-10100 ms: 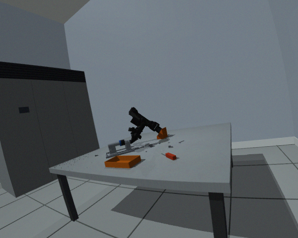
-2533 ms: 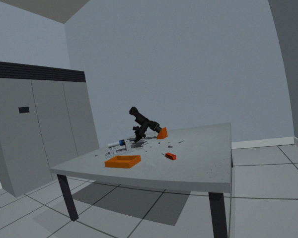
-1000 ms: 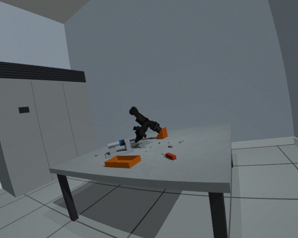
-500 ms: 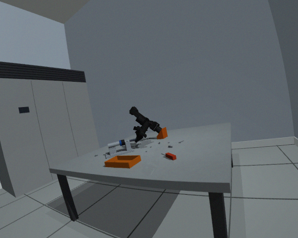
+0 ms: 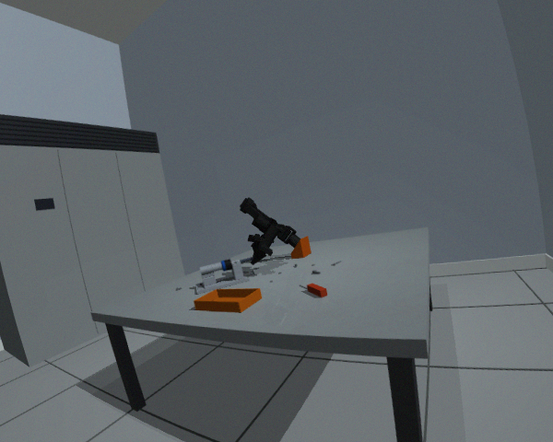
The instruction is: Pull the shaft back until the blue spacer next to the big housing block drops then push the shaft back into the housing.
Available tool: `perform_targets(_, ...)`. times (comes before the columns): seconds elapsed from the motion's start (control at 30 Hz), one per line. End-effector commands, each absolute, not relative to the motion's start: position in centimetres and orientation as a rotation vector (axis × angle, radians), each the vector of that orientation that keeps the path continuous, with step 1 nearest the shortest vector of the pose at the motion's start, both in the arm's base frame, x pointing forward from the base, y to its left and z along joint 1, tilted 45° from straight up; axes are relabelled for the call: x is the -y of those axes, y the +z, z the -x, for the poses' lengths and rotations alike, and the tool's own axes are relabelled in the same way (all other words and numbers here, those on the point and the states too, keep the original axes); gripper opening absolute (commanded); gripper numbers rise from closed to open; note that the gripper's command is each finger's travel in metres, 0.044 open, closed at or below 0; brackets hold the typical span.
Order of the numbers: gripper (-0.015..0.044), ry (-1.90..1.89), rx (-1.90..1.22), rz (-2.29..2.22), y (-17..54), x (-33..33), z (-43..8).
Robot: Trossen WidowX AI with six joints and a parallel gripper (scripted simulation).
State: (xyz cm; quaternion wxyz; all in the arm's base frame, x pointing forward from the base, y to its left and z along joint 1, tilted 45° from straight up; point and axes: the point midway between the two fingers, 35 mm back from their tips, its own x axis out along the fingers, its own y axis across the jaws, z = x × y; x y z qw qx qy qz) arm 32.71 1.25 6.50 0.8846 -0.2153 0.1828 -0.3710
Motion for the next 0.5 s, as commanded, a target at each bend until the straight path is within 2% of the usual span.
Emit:
perform_targets(0.0,0.0,-0.774,-0.378,0.447,6.48,-1.3,-32.6)
perform_targets(0.47,0.0,-0.774,-0.378,0.447,6.41,-1.36,-32.48)
